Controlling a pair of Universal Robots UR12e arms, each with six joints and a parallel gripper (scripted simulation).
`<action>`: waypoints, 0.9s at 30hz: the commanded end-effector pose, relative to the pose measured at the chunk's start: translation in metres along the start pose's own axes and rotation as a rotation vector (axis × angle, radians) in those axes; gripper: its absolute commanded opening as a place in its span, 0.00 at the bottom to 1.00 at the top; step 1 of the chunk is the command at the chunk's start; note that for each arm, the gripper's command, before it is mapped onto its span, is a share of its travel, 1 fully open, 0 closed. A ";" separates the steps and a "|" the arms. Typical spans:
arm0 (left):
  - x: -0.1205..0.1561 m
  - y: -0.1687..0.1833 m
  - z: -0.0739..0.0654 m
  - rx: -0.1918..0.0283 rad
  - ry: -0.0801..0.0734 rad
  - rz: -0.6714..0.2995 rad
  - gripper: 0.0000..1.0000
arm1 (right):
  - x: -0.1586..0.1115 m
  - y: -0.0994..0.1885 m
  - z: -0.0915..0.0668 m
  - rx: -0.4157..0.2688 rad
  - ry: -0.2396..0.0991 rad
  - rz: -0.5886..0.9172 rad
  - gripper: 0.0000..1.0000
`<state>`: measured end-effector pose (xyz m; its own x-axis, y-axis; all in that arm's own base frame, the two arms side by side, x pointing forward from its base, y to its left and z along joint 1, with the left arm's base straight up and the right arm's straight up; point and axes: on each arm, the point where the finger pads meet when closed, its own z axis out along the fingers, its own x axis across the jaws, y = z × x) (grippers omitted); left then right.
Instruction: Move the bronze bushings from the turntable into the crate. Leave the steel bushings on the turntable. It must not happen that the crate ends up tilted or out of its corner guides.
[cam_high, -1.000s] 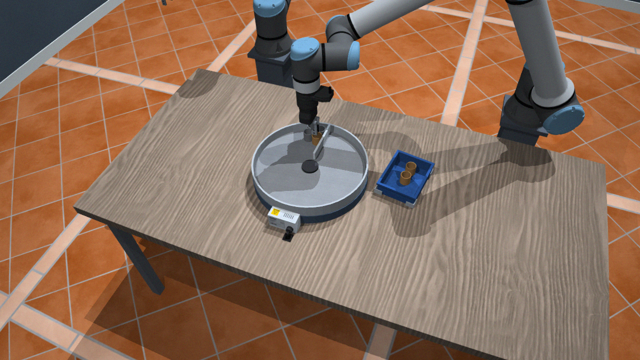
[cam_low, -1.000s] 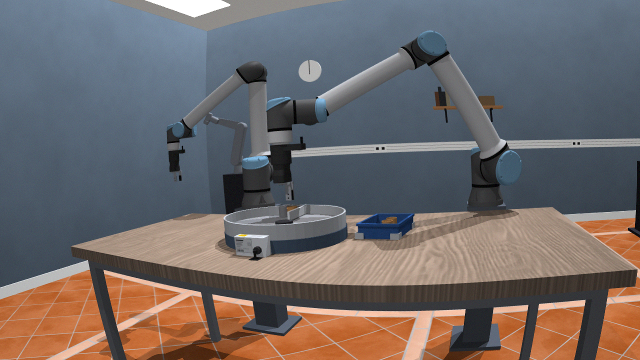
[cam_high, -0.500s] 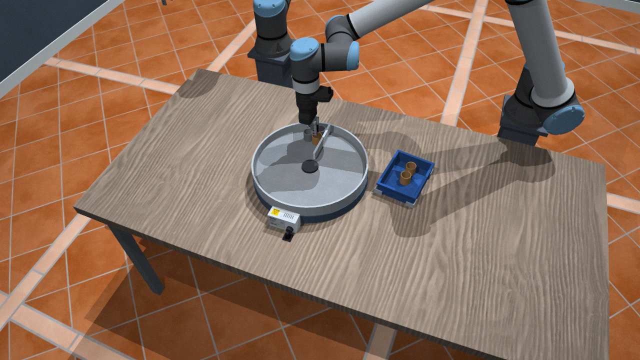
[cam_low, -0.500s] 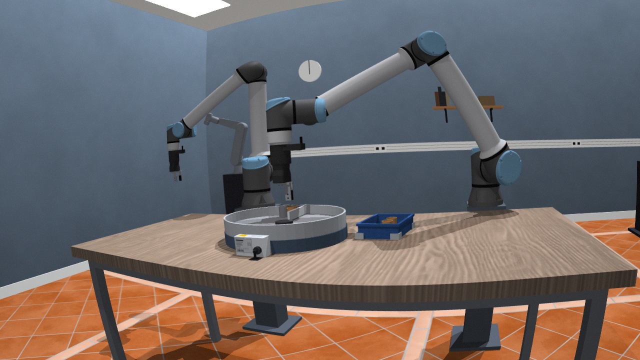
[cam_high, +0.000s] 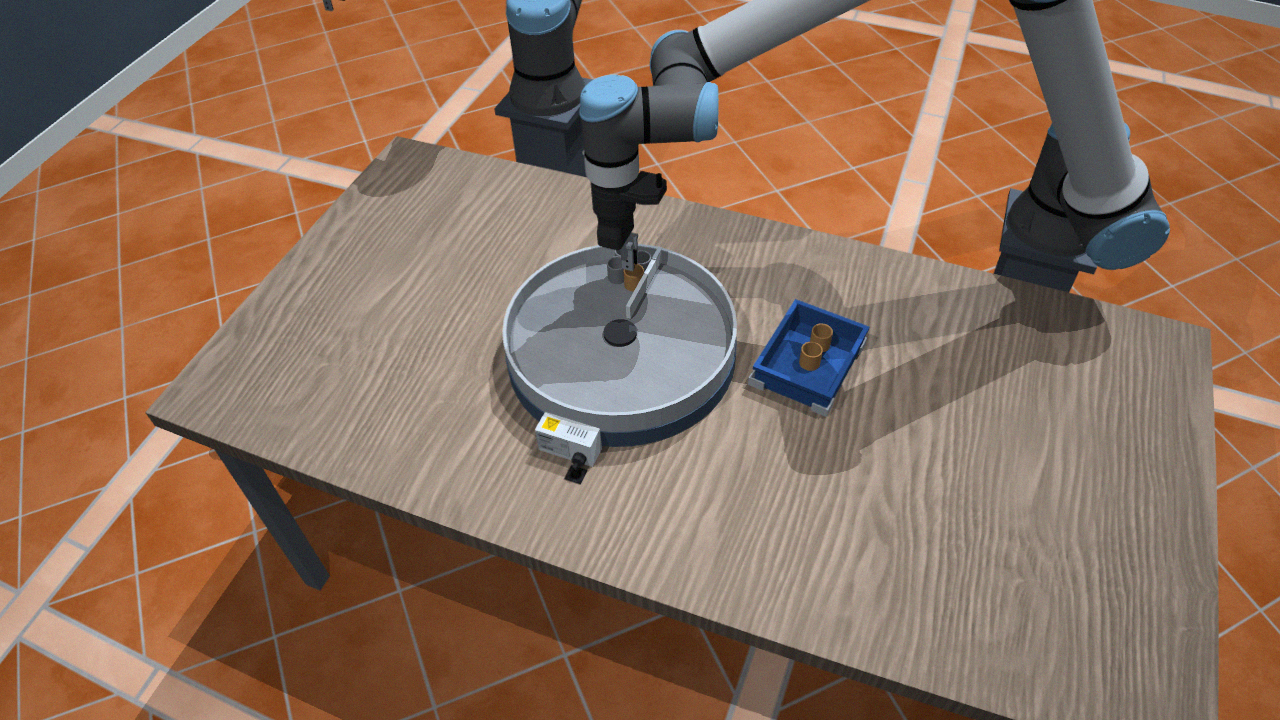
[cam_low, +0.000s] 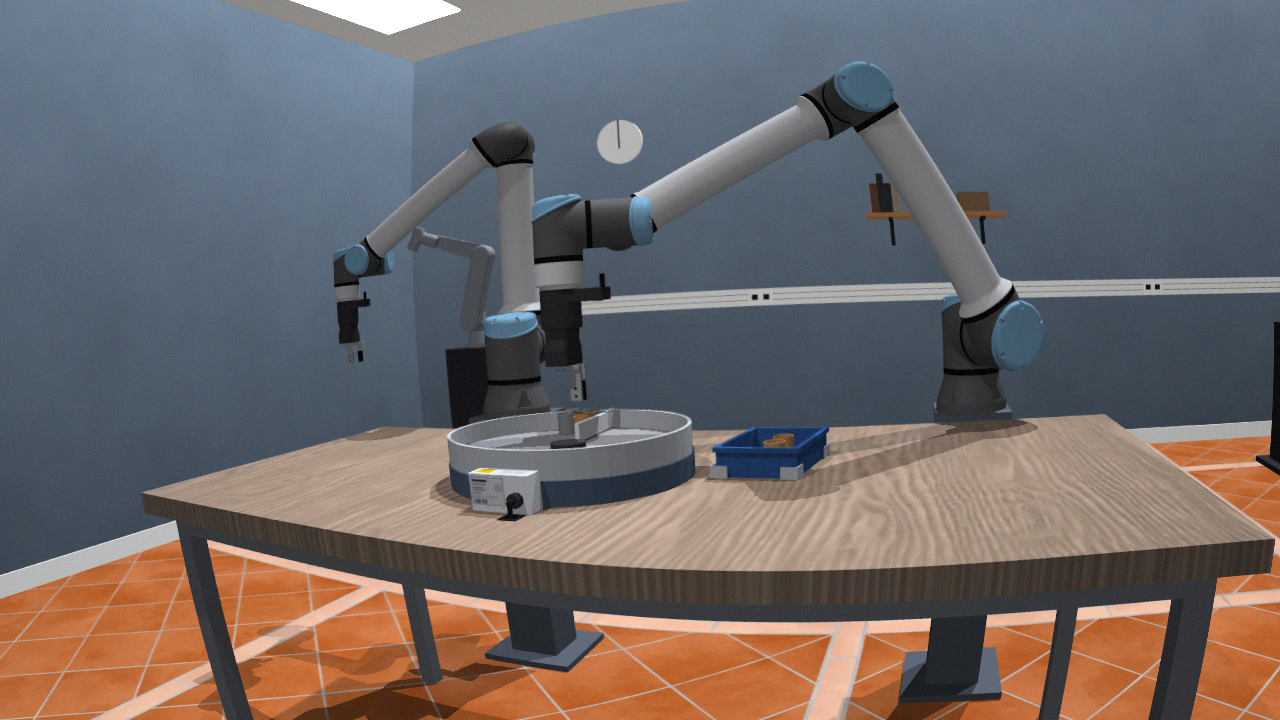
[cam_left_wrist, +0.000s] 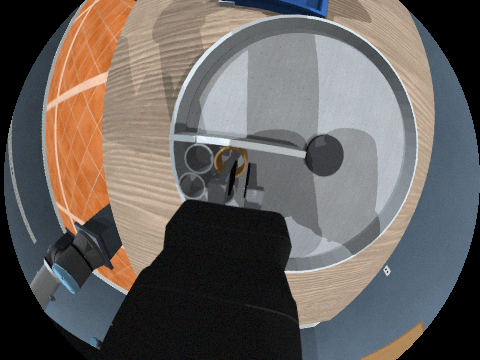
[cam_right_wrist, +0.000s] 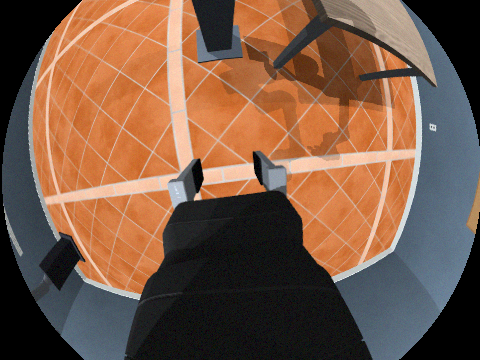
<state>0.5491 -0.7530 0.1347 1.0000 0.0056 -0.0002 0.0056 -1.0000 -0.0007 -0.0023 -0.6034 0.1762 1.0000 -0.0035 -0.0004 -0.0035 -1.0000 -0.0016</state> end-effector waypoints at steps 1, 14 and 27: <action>0.000 0.001 -0.002 -0.002 0.001 0.000 0.36 | 0.000 0.001 -0.001 -0.002 0.000 0.000 1.00; 0.000 0.001 0.007 -0.002 0.001 0.000 0.36 | 0.000 0.001 -0.001 -0.002 0.000 0.000 1.00; 0.000 0.001 0.020 -0.002 0.001 0.000 0.36 | 0.000 0.001 -0.001 -0.002 0.000 0.000 1.00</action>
<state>0.5491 -0.7530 0.1138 1.0000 0.0056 -0.0002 0.0056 -1.0000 -0.0007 -0.0023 -0.6034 0.1762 1.0000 -0.0035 -0.0004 -0.0035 -1.0000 -0.0016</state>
